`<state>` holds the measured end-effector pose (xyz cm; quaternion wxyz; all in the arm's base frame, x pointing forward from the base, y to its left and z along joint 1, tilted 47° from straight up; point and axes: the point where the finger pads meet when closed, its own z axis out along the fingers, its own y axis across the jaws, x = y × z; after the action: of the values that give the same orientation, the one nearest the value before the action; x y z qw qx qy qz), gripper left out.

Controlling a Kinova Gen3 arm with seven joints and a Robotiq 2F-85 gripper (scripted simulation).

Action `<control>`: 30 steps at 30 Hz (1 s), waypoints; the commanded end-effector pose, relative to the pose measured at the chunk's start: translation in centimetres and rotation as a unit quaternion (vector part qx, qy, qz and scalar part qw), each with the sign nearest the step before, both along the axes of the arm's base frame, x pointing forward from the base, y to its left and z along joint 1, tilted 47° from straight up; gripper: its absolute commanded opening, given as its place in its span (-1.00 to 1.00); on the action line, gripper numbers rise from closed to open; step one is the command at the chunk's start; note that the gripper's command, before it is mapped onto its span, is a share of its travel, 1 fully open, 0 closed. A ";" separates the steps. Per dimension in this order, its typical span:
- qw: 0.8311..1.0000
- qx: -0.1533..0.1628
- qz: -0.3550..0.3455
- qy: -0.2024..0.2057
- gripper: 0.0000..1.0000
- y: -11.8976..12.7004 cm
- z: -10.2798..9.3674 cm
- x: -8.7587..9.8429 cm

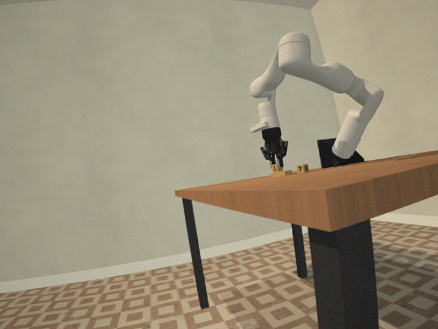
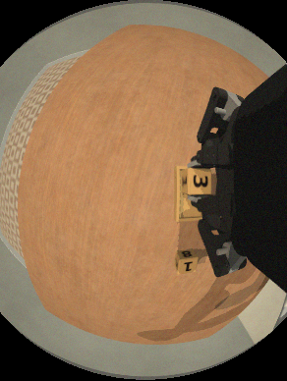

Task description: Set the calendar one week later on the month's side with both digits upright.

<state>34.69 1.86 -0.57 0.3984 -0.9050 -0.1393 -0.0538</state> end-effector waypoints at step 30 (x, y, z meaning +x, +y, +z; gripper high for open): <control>1.000 0.000 0.000 0.000 -0.47 0.5 -0.5 0.0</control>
<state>34.65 2.46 -1.11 0.3985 -0.9049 -0.1394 -0.0533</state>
